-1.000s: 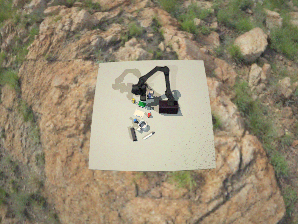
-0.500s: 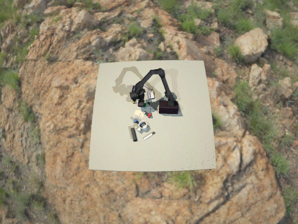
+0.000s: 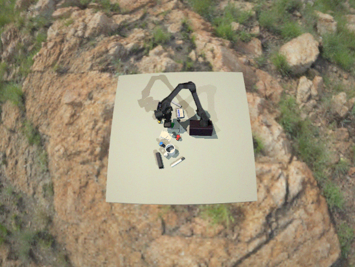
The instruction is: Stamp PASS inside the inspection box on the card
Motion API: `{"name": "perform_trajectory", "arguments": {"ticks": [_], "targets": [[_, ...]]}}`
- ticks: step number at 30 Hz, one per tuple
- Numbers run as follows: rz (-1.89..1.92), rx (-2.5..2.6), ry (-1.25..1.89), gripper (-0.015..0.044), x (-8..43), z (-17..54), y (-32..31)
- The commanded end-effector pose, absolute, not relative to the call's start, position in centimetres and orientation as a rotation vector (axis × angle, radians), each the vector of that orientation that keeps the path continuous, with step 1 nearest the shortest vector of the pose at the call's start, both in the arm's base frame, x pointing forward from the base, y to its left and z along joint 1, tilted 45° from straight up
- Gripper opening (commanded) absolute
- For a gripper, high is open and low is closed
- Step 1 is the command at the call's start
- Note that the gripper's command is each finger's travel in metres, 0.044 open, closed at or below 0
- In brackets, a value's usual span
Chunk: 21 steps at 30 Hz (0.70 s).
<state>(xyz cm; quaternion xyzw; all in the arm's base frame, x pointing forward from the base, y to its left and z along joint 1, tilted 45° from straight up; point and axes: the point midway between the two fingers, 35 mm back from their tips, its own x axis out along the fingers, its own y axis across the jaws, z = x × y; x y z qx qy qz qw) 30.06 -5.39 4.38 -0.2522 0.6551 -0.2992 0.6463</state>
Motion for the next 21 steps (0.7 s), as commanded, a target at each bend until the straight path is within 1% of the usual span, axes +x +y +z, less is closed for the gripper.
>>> {"name": "perform_trajectory", "arguments": {"ticks": [1,21], "targets": [[-0.676,-0.58,1.5,0.0,29.92,3.96,-5.58],[-0.678,-0.579,1.499,0.0,29.89,3.0,-6.51]]}}
